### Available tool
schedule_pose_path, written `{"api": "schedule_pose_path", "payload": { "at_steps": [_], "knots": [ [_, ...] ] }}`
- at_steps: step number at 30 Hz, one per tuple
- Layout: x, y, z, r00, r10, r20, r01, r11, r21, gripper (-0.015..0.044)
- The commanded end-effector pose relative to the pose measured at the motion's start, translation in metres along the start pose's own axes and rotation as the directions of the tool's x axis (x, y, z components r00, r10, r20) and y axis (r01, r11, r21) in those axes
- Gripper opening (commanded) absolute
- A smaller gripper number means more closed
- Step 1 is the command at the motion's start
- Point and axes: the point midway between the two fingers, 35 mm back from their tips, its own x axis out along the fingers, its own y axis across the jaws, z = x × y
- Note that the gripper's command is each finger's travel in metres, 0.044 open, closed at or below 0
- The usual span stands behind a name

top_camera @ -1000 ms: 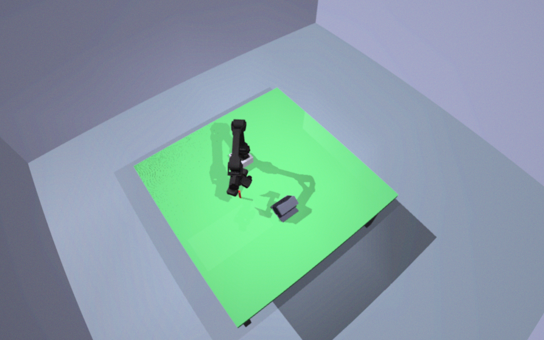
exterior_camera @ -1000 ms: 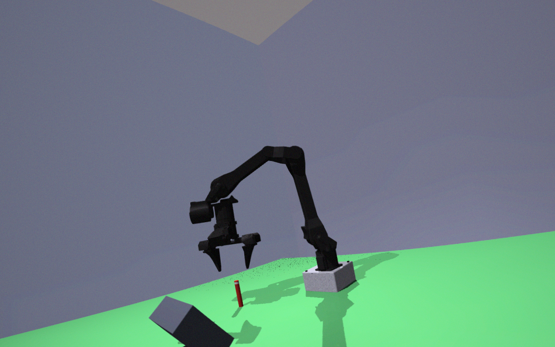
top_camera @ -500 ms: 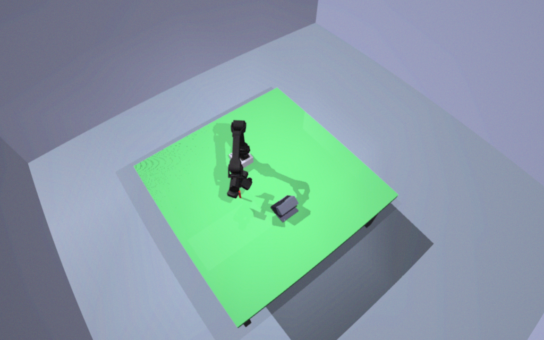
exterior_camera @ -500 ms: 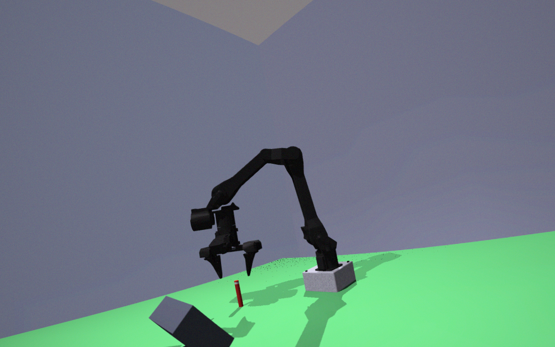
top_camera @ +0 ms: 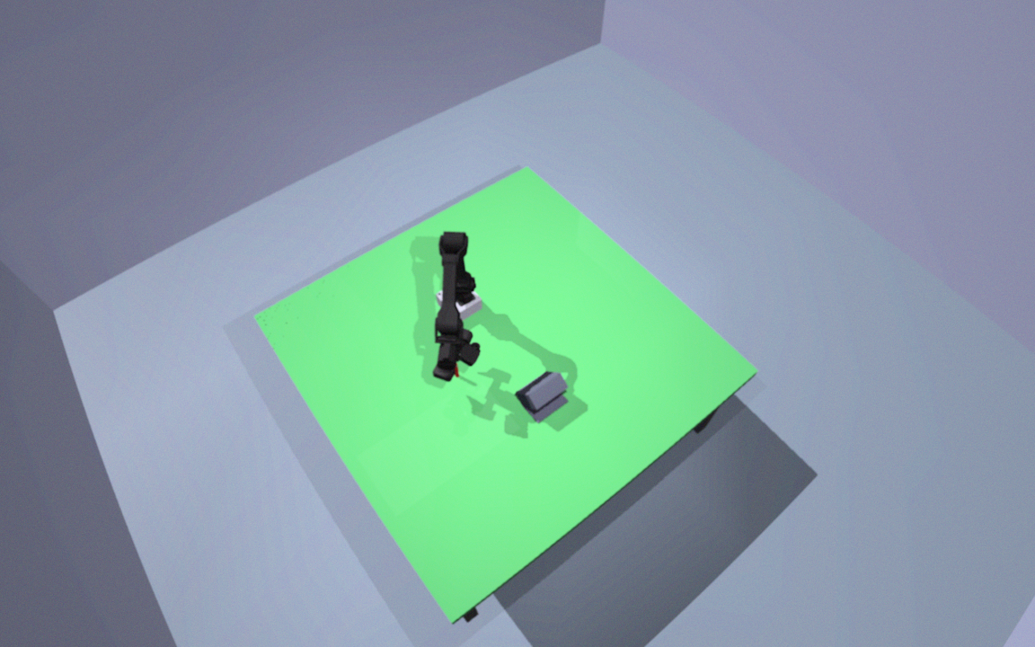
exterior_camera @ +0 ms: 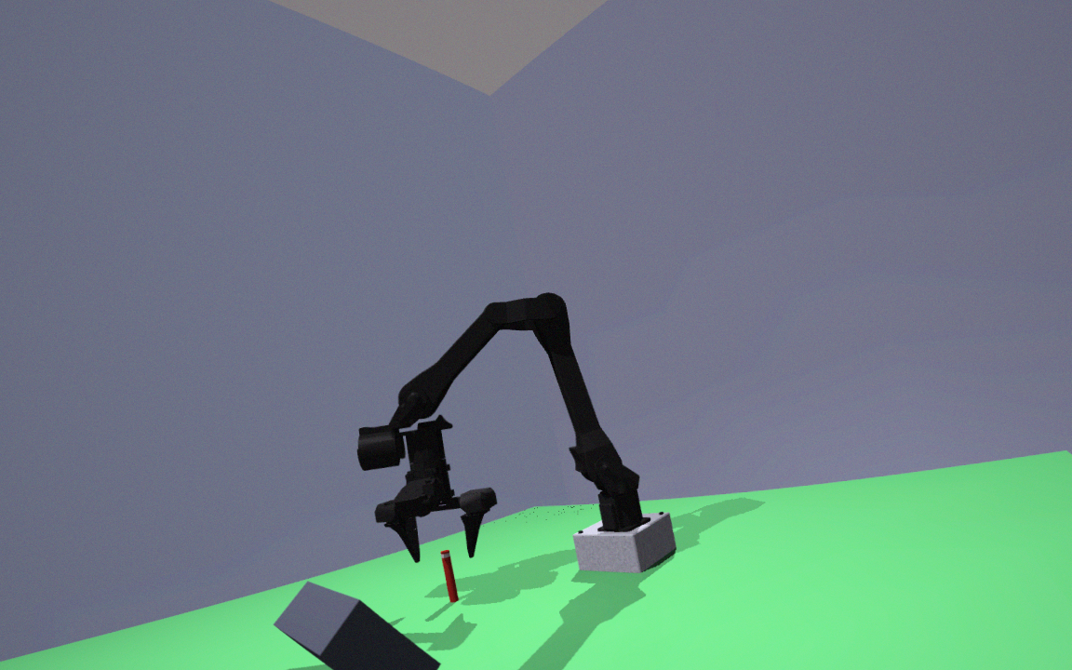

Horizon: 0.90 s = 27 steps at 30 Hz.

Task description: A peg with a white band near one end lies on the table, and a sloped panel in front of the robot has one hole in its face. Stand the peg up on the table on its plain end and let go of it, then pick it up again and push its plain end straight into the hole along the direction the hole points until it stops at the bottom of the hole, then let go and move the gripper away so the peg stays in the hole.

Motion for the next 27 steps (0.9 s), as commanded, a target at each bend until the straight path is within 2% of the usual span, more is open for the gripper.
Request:
{"api": "schedule_pose_path", "payload": {
  "at_steps": [1, 17, 27],
  "knots": [
    [0.009, 0.001, -0.001, 1.0, 0.009, -0.007, -0.009, 1.0, 0.004, 0.044],
    [0.029, 0.003, -0.002, 1.0, 0.009, -0.007, -0.009, 1.0, 0.004, 0.044],
    [0.025, 0.002, -0.001, 1.0, 0.004, -0.001, -0.004, 1.0, 0.0, 0.0177]
  ]
}}
